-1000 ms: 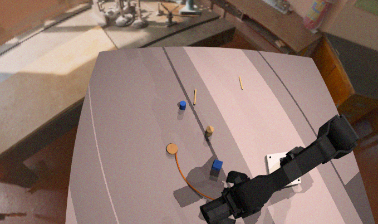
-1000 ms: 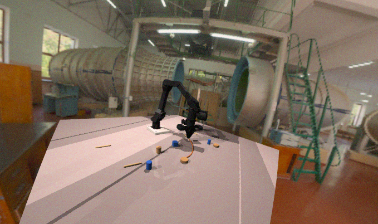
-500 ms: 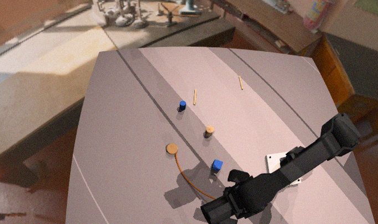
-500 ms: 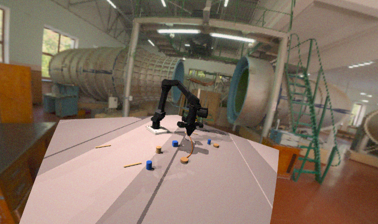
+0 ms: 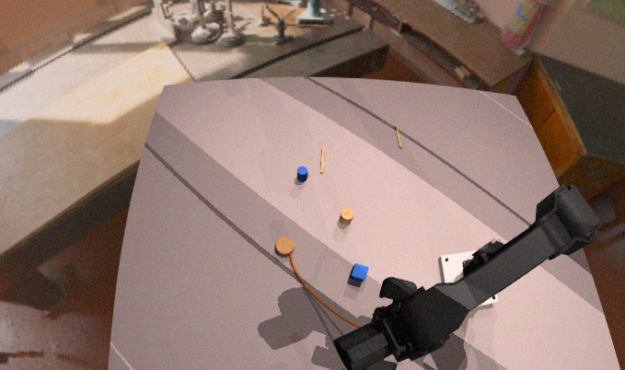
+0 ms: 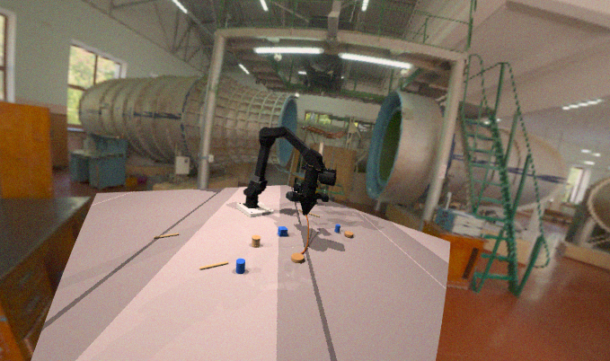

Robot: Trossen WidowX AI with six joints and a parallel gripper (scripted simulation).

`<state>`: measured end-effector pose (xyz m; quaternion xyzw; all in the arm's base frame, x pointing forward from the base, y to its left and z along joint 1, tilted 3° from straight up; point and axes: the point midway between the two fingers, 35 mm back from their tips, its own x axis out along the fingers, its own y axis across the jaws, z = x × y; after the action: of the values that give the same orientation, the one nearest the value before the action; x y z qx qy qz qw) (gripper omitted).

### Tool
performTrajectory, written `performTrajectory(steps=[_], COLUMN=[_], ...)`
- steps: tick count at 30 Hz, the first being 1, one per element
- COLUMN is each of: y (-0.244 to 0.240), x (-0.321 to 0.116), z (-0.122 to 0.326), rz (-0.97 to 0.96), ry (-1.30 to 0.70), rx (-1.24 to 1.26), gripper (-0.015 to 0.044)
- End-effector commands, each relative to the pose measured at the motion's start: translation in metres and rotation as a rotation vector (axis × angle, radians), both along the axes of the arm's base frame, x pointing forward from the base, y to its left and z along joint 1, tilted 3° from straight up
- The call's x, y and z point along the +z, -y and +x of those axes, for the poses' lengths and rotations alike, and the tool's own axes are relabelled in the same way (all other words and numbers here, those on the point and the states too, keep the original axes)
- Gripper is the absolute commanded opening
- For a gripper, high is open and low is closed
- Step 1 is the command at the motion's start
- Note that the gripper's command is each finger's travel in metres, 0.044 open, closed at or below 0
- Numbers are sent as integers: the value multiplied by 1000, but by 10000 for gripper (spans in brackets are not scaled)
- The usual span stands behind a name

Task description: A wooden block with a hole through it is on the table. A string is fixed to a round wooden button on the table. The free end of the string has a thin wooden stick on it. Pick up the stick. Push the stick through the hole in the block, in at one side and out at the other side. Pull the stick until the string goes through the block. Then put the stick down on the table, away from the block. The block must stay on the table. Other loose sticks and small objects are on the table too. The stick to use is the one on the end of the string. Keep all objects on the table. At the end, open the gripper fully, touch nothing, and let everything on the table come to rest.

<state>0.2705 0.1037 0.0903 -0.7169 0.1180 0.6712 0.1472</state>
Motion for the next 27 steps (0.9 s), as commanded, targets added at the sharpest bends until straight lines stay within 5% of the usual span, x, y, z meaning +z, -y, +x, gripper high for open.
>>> performTrajectory(steps=[1, 11, 27], y=[0, 0, 3], x=[0, 1, 4], z=[0, 1, 14], rz=[0, 2, 43], ry=[0, 1, -13], rx=[0, -24, -601], gripper=[0, 0, 0])
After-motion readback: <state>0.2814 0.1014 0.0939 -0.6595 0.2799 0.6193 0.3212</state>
